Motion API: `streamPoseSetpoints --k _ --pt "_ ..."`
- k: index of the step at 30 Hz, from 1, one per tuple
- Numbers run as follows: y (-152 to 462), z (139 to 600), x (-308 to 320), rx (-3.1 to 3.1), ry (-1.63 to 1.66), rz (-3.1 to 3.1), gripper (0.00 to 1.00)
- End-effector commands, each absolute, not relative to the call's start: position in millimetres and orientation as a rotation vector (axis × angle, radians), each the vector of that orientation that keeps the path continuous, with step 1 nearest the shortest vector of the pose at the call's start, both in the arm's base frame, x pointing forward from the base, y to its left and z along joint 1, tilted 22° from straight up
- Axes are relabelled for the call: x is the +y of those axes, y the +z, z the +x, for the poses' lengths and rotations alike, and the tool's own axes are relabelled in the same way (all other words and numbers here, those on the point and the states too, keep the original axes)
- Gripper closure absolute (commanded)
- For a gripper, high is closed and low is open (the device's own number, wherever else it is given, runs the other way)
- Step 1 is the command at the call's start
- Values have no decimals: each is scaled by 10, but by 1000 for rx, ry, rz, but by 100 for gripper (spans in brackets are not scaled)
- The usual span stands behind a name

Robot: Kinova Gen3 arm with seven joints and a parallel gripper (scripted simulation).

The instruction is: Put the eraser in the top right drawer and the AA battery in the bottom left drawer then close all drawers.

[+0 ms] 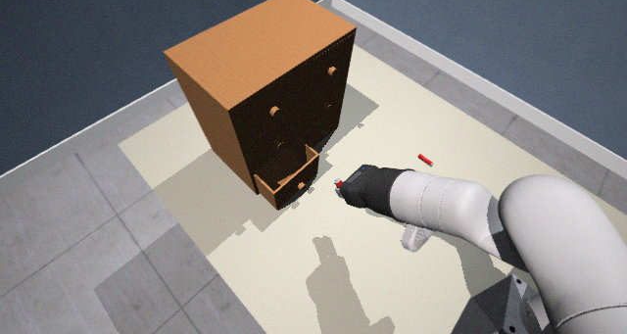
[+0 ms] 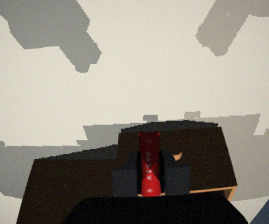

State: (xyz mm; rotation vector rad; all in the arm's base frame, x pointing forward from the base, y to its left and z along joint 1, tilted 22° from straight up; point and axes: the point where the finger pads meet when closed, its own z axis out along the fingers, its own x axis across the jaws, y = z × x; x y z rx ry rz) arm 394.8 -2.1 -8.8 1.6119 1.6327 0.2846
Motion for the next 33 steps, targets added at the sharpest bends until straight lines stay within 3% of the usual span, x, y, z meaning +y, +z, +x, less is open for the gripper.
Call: streamPoseSetpoints --k 1,33 --pt "-78 3931 -41 1632 325 1601 69" --pt "-69 4251 -85 1631 324 1600 69"
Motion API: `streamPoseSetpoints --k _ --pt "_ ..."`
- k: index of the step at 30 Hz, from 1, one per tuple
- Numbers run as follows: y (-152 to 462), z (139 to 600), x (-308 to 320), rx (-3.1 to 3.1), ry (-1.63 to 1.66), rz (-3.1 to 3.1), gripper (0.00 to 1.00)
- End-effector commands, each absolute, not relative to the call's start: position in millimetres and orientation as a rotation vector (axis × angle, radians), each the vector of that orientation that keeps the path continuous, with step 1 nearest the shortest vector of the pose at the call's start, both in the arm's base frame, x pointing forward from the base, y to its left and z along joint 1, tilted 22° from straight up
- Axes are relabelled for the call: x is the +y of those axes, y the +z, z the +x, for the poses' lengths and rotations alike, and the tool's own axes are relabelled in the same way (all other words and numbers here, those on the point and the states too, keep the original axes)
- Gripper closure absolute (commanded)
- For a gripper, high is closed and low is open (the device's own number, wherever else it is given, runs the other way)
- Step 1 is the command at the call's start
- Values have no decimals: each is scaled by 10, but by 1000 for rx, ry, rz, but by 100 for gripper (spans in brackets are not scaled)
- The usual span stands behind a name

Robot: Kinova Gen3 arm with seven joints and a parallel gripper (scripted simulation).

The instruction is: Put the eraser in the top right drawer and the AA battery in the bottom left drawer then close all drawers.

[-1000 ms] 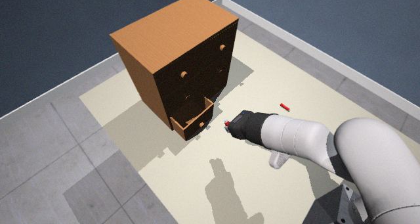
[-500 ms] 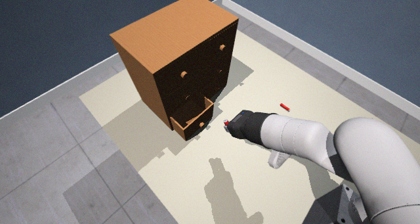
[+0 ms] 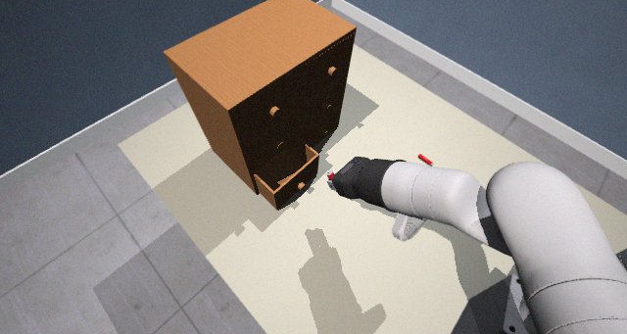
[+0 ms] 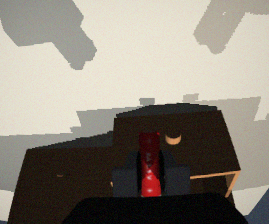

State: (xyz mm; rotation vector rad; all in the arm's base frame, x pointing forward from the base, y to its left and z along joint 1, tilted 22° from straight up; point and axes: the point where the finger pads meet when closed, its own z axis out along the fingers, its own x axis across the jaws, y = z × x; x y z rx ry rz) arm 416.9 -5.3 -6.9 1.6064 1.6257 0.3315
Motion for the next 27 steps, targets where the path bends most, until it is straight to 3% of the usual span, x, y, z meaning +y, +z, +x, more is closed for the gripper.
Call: streamPoseSetpoints --k 1,27 --pt "-68 4283 -90 1631 324 1600 69" --pt "-46 5142 -209 1630 321 1597 69"
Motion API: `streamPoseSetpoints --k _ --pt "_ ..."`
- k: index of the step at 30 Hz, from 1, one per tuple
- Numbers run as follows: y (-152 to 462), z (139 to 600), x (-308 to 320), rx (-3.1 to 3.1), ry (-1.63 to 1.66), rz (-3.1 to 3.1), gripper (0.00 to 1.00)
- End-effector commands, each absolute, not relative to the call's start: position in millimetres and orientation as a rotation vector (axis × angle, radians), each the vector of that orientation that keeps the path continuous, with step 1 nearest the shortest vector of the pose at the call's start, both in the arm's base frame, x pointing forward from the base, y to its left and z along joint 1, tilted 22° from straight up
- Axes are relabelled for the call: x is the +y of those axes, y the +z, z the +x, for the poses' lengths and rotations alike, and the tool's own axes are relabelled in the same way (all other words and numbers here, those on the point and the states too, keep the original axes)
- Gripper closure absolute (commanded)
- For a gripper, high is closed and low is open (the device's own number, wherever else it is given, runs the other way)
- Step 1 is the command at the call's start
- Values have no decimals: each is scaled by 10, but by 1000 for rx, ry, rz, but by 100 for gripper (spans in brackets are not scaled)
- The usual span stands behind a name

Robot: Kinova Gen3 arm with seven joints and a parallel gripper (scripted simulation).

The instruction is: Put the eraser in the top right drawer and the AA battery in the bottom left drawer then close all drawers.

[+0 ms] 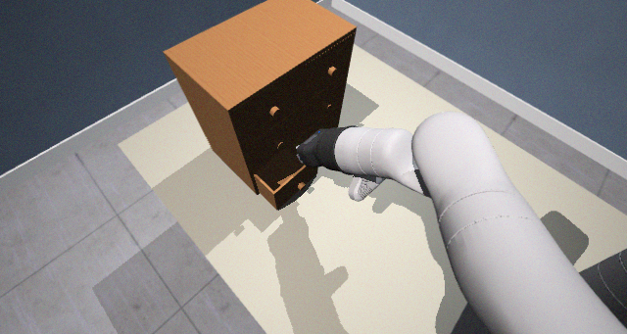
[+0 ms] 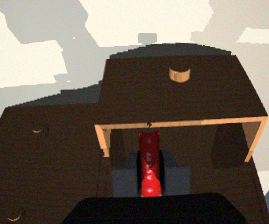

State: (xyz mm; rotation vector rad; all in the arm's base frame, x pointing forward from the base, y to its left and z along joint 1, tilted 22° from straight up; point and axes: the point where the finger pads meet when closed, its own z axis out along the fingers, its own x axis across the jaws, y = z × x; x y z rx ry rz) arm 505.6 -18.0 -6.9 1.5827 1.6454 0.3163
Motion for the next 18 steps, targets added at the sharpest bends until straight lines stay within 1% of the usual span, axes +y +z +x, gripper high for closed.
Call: streamPoseSetpoints --k 1,9,18 --pt "-46 5172 -213 1630 321 1597 69" --pt "-42 5326 -234 1630 321 1597 69" --pt "-41 5355 -238 1630 320 1596 69"
